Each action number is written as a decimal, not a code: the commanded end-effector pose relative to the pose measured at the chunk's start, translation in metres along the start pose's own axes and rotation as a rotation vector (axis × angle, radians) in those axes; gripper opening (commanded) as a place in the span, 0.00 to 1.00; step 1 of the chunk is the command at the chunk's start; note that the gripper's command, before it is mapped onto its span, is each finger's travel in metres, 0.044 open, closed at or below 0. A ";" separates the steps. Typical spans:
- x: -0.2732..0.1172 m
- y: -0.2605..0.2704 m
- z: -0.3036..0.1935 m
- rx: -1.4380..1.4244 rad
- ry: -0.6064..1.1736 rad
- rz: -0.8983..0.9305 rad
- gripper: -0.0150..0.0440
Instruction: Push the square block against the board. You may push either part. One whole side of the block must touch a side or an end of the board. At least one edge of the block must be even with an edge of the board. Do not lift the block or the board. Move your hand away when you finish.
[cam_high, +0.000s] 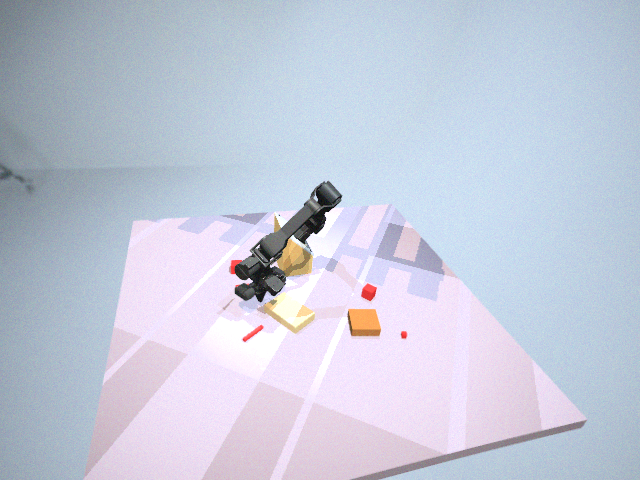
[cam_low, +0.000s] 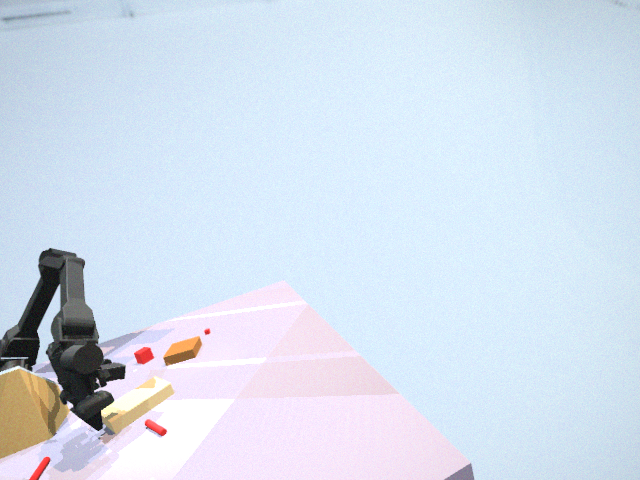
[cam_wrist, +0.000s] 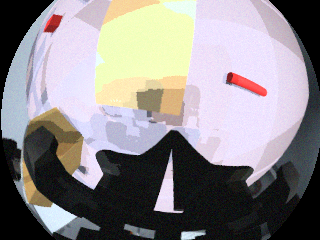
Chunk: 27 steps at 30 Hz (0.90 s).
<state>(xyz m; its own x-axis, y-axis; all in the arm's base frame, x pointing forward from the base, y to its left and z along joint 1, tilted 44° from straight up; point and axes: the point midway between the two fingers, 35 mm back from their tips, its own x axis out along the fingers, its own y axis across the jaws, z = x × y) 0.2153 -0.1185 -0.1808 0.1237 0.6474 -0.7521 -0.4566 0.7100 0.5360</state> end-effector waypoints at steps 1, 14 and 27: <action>0.024 0.011 -0.004 0.017 0.006 0.034 0.25; 0.023 0.010 0.005 0.017 0.006 0.033 0.25; 0.023 0.008 0.018 0.017 0.006 0.031 0.25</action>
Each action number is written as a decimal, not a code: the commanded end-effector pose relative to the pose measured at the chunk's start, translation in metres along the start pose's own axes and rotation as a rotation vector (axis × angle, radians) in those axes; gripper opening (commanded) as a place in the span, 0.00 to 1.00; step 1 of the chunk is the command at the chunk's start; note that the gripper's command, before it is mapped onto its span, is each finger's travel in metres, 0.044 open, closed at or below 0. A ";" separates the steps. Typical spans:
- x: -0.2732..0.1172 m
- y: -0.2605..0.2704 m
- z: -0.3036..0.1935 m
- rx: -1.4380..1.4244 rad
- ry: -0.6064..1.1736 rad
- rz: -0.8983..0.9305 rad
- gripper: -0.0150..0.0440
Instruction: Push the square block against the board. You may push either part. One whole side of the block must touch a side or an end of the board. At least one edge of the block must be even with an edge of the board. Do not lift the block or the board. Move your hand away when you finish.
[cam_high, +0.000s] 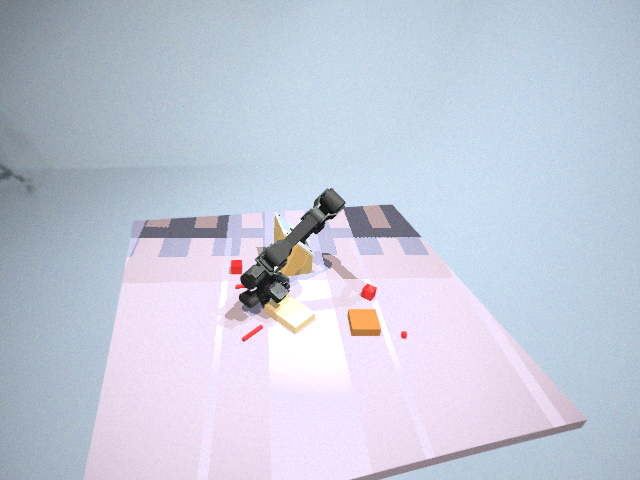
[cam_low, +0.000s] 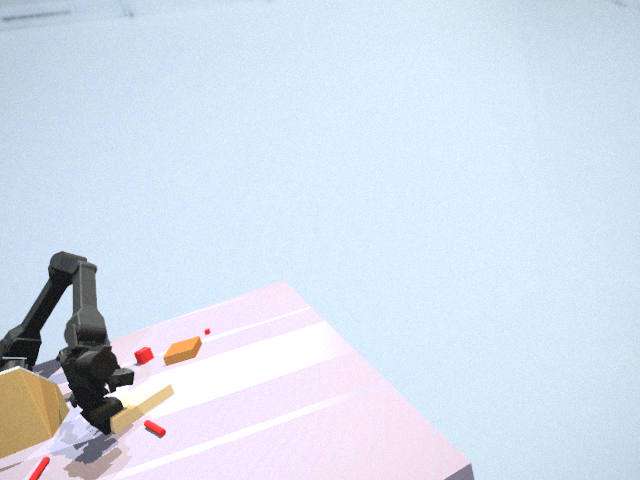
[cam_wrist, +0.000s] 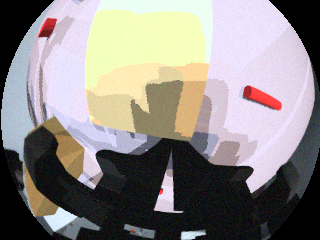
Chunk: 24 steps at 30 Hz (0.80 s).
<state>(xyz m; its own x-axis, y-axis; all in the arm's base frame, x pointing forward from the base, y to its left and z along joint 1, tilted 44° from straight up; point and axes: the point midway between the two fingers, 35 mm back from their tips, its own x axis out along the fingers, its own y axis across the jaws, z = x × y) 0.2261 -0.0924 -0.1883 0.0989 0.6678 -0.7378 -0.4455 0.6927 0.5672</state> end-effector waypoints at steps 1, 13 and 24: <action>-0.001 -0.001 0.006 0.000 -0.005 -0.002 0.25; -0.001 -0.002 0.019 0.000 -0.005 -0.002 0.25; -0.001 -0.002 0.031 0.000 -0.006 -0.003 0.25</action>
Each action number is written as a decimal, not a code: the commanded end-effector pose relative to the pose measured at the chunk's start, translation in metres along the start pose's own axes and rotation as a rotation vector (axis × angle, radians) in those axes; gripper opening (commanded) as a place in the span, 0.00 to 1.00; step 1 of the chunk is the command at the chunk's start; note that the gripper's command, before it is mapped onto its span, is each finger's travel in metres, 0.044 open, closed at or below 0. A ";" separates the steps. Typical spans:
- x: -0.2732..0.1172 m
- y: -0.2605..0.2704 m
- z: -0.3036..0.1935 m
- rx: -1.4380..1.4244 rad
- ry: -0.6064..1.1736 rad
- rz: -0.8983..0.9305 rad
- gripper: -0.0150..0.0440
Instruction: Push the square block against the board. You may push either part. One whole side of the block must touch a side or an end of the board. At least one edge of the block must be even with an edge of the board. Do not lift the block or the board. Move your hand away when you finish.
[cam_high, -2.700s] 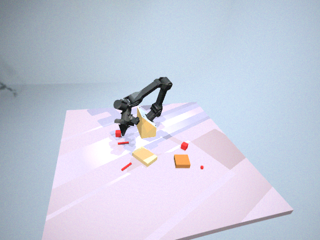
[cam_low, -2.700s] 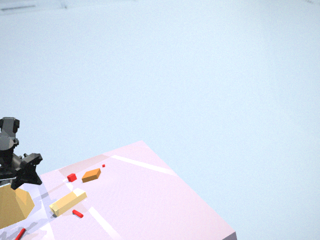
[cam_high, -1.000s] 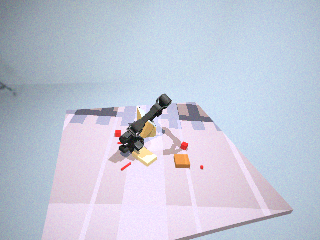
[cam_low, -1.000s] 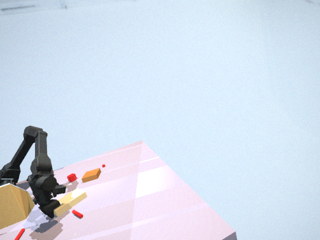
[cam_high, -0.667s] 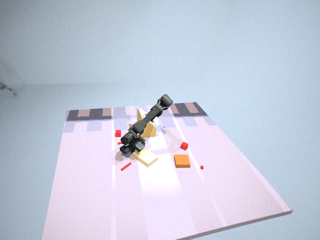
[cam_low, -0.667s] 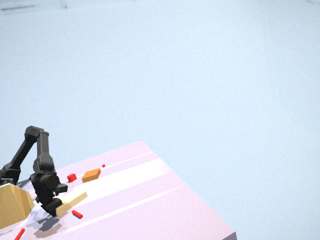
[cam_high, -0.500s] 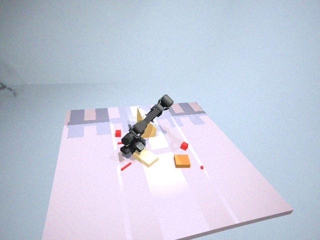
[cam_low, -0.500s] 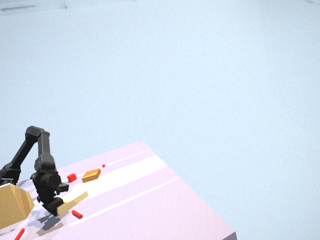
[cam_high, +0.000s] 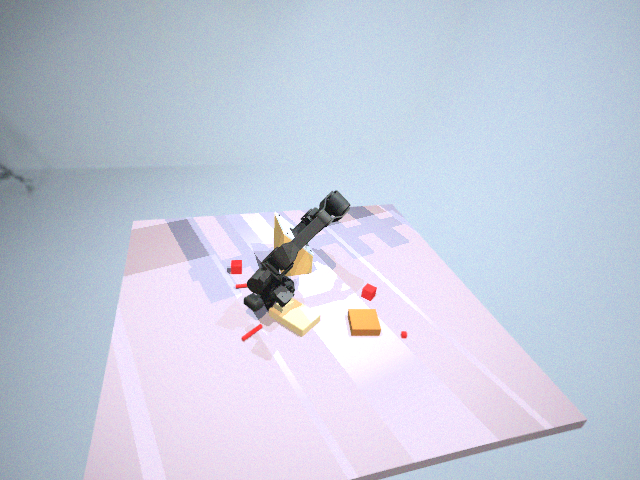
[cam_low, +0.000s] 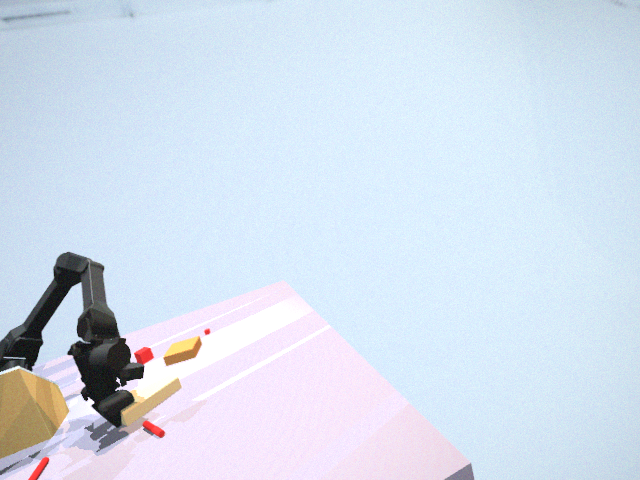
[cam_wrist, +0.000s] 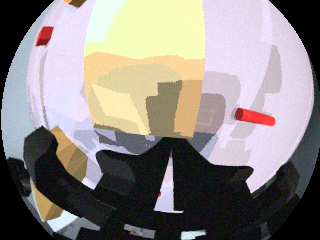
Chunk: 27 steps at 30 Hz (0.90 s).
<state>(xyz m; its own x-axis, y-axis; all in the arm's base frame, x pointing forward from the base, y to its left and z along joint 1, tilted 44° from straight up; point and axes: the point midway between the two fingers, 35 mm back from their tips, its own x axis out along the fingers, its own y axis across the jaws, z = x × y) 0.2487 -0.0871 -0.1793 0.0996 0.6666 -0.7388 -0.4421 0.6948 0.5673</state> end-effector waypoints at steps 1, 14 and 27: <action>0.000 -0.001 0.007 -0.004 -0.006 -0.001 0.25; -0.001 -0.001 0.021 -0.004 -0.006 -0.001 0.25; -0.001 -0.001 0.035 -0.004 -0.007 -0.001 0.25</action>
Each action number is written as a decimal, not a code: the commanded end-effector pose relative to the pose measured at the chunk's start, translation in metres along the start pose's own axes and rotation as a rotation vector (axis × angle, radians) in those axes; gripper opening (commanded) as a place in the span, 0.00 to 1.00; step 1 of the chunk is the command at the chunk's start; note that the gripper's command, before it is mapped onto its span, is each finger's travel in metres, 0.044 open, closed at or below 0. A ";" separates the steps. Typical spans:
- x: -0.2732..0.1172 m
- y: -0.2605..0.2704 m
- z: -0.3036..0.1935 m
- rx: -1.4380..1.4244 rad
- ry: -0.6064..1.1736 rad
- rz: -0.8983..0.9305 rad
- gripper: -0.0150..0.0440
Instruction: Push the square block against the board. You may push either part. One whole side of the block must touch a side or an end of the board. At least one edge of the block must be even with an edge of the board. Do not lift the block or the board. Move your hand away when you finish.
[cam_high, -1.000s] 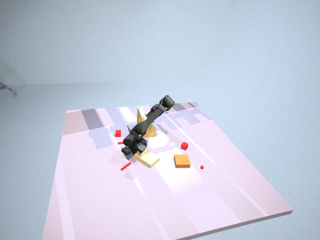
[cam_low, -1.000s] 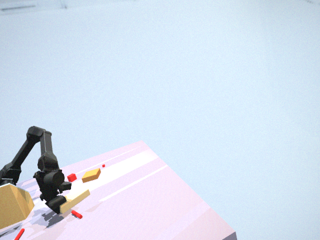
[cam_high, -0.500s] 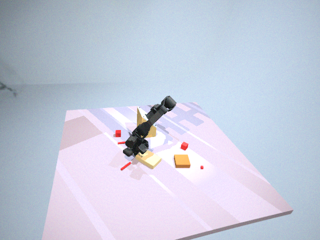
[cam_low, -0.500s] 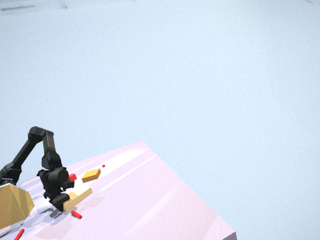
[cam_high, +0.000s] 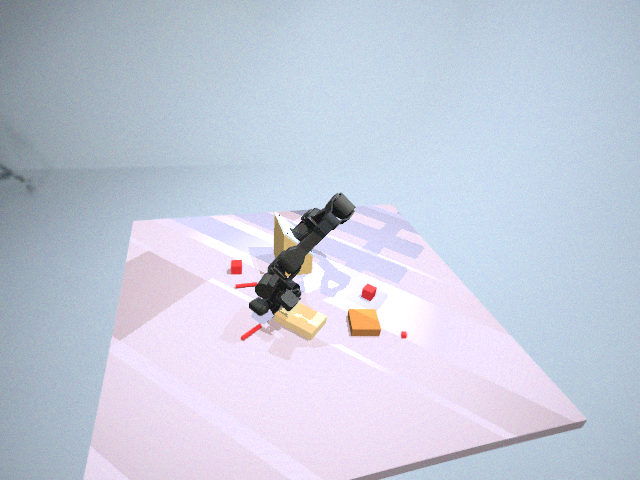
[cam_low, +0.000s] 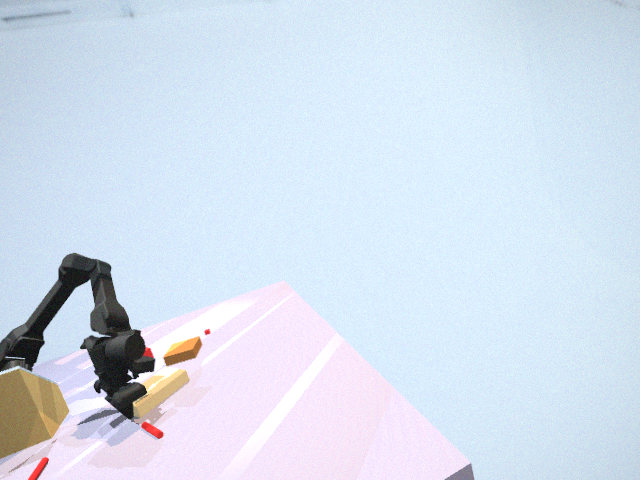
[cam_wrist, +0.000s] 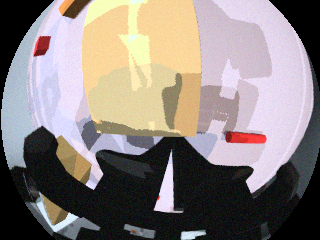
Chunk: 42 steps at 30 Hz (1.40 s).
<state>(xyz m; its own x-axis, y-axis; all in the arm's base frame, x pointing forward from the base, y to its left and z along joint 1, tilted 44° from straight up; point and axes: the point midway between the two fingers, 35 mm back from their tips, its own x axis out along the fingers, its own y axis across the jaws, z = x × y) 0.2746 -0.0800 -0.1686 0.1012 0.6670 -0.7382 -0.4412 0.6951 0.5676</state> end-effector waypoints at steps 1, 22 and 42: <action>0.000 -0.001 0.008 -0.005 -0.005 -0.001 0.25; 0.000 0.000 0.031 -0.006 -0.007 0.000 0.25; 0.000 0.000 0.040 -0.006 -0.007 0.000 0.25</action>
<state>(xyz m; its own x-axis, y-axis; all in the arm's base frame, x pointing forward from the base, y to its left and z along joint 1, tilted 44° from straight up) 0.3115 -0.0687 -0.1529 0.1045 0.6673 -0.7374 -0.4445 0.6946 0.5656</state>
